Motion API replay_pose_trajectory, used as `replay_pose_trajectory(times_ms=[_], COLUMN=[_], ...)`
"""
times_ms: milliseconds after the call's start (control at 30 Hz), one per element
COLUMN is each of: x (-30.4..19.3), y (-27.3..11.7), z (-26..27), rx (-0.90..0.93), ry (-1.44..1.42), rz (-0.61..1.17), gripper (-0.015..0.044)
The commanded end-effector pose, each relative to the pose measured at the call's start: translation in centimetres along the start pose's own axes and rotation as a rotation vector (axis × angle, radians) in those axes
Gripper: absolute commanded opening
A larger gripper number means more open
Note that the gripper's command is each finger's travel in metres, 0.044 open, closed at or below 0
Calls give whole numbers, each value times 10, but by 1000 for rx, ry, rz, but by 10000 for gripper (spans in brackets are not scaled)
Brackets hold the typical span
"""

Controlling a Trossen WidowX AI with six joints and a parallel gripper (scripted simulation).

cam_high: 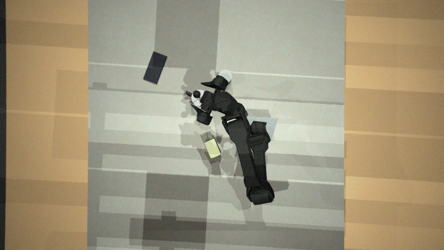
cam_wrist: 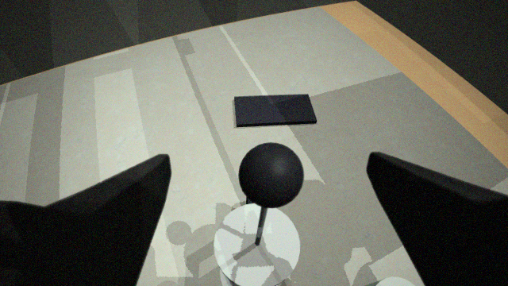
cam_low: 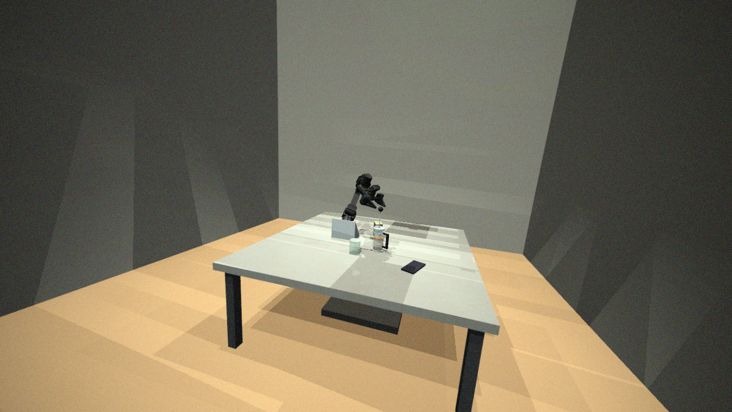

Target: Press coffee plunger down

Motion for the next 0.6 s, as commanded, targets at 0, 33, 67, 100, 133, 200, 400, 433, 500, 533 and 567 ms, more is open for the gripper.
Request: replay_pose_trajectory(times_ms=[0,33,67,100,133,200,400,433,500,533,567], x=[-4,-4,-4,-4,-4,-4,-4,-4,-4,-4,-4], y=[8,9,10,11,11,11,11,11,11,11,11], z=[0,0,0,0,0,0,0,0,0,0,0], rx=[-1,-1,-1,-1,-1,-1,-1,-1,-1,-1,-1], ry=[10,10,10,10,10,10,10,10,10,10,10], rz=[6,6,6,6,6,6,6,6,6,6,6], gripper=[440,440,440,440,414,361,204,177,125,122,122])
Point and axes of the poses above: the point midway between the two fingers, 35 mm back from their tips, its own y axis out along the fingers, its own z axis across the jaws, x = y × z, the point moved 3 cm from there along -y, back along the fingers, and after that the axes turned 2 degrees about -y, right-handed, at the moved point
